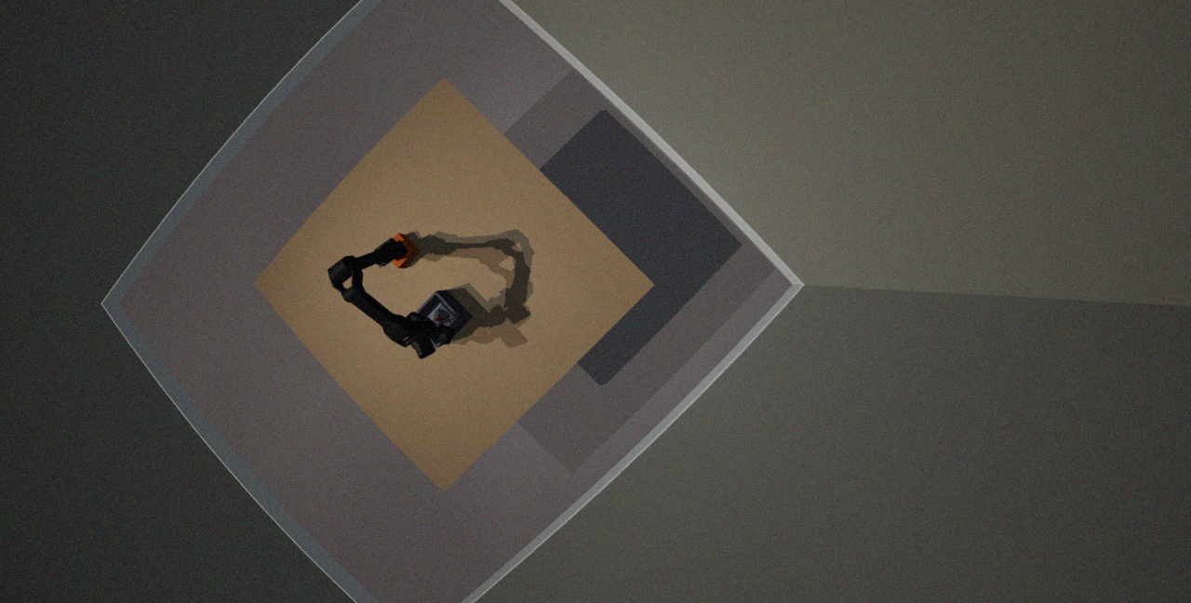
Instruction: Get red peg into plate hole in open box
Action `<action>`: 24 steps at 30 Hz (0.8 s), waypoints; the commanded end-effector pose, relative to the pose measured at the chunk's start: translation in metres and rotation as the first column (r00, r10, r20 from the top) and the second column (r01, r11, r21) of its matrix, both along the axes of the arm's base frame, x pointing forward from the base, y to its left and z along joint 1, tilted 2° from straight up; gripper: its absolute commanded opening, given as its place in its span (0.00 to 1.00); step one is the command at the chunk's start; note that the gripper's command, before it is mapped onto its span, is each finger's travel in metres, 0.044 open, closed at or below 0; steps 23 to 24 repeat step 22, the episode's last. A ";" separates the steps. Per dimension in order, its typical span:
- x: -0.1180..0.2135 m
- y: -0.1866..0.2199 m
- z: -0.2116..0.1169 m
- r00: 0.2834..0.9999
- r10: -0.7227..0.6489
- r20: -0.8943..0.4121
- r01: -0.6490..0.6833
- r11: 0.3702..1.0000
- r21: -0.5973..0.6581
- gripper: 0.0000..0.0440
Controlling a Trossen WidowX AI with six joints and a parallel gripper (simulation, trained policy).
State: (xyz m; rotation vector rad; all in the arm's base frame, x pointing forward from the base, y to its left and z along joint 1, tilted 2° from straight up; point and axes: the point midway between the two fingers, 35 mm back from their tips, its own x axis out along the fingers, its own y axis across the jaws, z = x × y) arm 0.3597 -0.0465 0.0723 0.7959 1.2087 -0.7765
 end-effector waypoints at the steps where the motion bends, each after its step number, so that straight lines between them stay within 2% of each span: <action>1: 0.007 -0.004 -0.001 1.000 0.008 -0.003 -0.008 1.000 0.003 0.57; 8: 0.024 -0.015 0.006 0.999 0.007 0.036 -0.007 1.000 -0.004 0.97; 9: 0.027 -0.016 0.008 0.999 0.005 0.047 -0.005 1.000 -0.005 1.00; 19: 0.051 -0.034 0.026 0.989 -0.012 0.145 0.018 0.999 -0.035 1.00; 24: 0.052 -0.034 0.027 0.989 -0.013 0.149 0.018 0.999 -0.036 1.00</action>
